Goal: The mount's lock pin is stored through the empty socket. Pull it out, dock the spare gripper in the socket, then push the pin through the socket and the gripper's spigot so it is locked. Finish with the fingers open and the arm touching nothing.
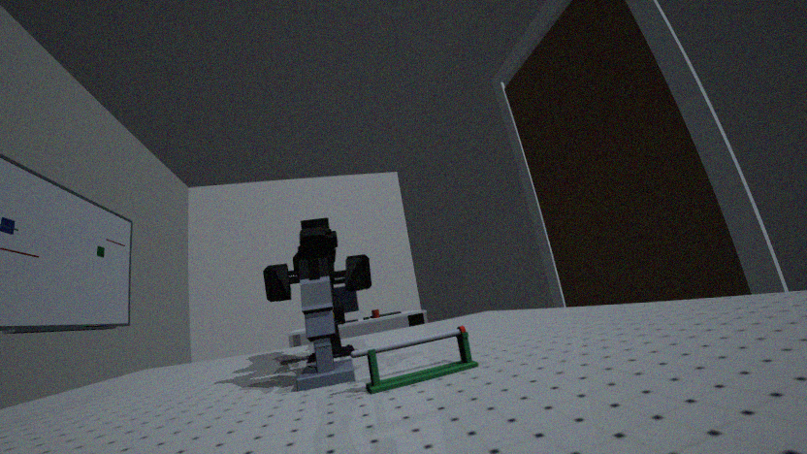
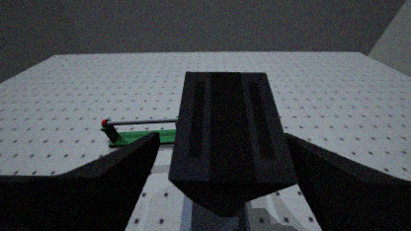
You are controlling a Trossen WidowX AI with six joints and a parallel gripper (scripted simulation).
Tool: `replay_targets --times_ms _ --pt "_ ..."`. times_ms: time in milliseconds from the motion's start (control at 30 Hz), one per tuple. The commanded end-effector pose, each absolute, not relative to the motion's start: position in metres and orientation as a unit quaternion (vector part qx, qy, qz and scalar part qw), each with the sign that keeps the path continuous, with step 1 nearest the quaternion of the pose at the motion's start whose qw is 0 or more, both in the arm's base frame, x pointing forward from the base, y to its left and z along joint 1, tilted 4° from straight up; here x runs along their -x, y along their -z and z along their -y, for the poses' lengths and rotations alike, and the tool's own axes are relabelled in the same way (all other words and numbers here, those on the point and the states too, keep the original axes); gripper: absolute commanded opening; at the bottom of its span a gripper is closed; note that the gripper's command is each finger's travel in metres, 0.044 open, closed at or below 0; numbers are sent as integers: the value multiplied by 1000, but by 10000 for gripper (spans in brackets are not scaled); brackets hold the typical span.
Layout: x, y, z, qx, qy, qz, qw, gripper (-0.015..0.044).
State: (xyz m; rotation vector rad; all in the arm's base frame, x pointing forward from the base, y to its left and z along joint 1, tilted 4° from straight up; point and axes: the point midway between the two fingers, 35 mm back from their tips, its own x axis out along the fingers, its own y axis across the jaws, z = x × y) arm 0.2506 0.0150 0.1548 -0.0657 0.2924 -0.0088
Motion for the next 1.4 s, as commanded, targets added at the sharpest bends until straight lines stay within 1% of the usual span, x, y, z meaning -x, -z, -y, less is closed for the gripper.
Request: replay_targets --times_ms 0,1367 --pt "-248 -164 -15 32 5 -143 989 440" --pt "-229 -217 -21 49 -4 -182 982 440"
